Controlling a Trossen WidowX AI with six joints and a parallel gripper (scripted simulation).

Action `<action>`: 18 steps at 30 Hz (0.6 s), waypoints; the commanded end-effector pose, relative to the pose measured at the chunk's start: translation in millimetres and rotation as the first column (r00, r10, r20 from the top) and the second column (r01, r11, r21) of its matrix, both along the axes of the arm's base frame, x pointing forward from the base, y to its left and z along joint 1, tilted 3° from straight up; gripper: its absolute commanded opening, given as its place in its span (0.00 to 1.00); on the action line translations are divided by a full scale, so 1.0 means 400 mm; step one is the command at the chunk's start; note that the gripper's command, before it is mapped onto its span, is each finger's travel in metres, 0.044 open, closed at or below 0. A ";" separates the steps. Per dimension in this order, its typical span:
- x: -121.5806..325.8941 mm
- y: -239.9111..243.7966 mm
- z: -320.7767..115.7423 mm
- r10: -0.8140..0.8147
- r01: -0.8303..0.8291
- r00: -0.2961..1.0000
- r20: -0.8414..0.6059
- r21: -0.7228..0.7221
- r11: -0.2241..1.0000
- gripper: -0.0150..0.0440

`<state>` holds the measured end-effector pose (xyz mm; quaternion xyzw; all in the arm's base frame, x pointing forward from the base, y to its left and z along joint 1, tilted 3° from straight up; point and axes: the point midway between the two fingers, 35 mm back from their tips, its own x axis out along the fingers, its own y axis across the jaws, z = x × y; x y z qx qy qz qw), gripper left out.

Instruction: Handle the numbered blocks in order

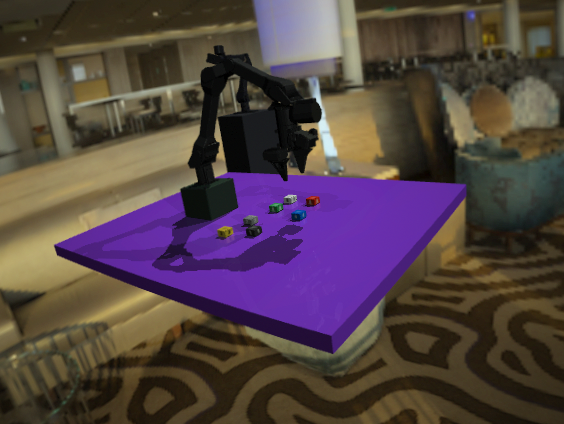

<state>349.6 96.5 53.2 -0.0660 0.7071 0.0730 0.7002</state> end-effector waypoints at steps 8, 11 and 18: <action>0.000 -0.002 0.000 0.004 -0.004 1.000 -0.002 0.000 1.000 0.93; 0.003 -0.030 0.000 0.004 -0.004 1.000 -0.002 -0.001 1.000 0.93; -0.016 -0.324 -0.001 0.003 -0.003 1.000 -0.002 -0.011 1.000 0.93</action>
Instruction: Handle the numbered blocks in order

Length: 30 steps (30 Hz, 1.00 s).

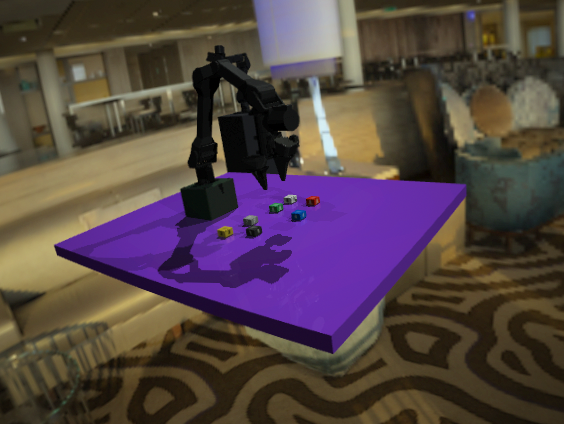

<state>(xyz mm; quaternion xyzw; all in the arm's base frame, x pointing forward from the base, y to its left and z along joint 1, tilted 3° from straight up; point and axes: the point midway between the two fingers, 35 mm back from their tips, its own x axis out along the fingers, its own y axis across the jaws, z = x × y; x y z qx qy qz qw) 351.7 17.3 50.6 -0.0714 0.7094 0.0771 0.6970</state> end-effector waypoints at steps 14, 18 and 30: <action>-0.038 -0.185 0.005 -0.010 0.010 1.000 0.004 -0.011 1.000 0.93; -0.038 -0.185 0.005 -0.010 0.010 1.000 0.004 -0.011 1.000 0.93; -0.056 0.007 0.009 -0.010 0.010 1.000 0.007 -0.005 1.000 0.93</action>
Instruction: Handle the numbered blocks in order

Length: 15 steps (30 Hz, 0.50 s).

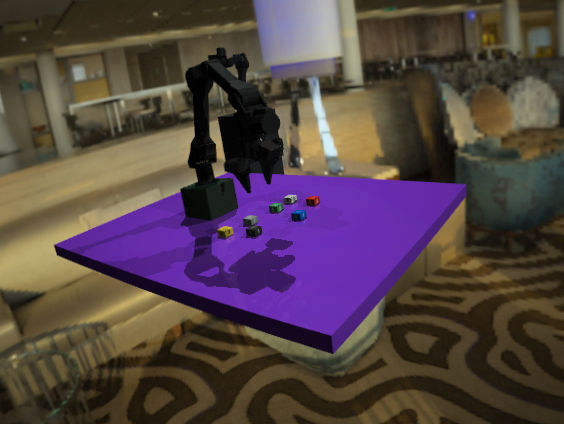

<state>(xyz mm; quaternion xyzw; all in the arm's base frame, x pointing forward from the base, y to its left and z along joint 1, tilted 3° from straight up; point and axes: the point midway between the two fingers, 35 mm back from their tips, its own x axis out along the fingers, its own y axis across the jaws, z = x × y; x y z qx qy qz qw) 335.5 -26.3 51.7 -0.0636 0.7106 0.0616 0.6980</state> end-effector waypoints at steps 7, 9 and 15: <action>-0.127 0.380 0.010 0.023 -0.023 1.000 0.003 0.016 1.000 0.93; -0.174 0.444 0.010 0.023 -0.023 1.000 0.001 0.019 1.000 0.93; -0.299 0.565 0.011 0.023 -0.023 1.000 -0.006 0.023 0.999 0.93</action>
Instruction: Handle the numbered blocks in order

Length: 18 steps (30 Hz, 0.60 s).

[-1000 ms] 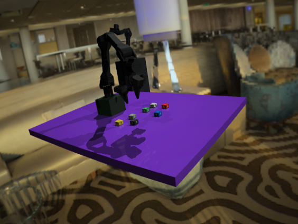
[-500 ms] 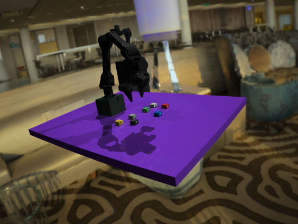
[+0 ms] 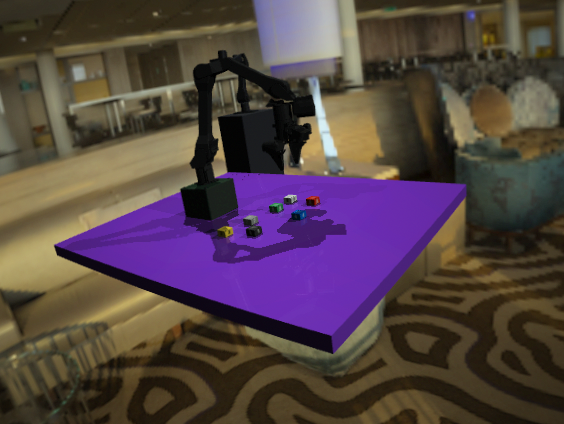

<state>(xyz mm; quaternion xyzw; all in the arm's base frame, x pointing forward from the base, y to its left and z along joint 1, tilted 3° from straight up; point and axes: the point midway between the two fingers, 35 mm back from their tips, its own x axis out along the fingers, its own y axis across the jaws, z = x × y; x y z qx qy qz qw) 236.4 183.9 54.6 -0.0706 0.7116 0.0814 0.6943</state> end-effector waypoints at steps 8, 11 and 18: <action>-0.053 0.045 -0.168 -0.015 0.015 1.000 0.001 0.005 1.000 0.93; -0.057 0.042 -0.200 -0.015 0.015 1.000 0.001 0.005 1.000 0.93; -0.057 0.043 -0.206 -0.015 0.015 1.000 0.001 0.005 1.000 0.93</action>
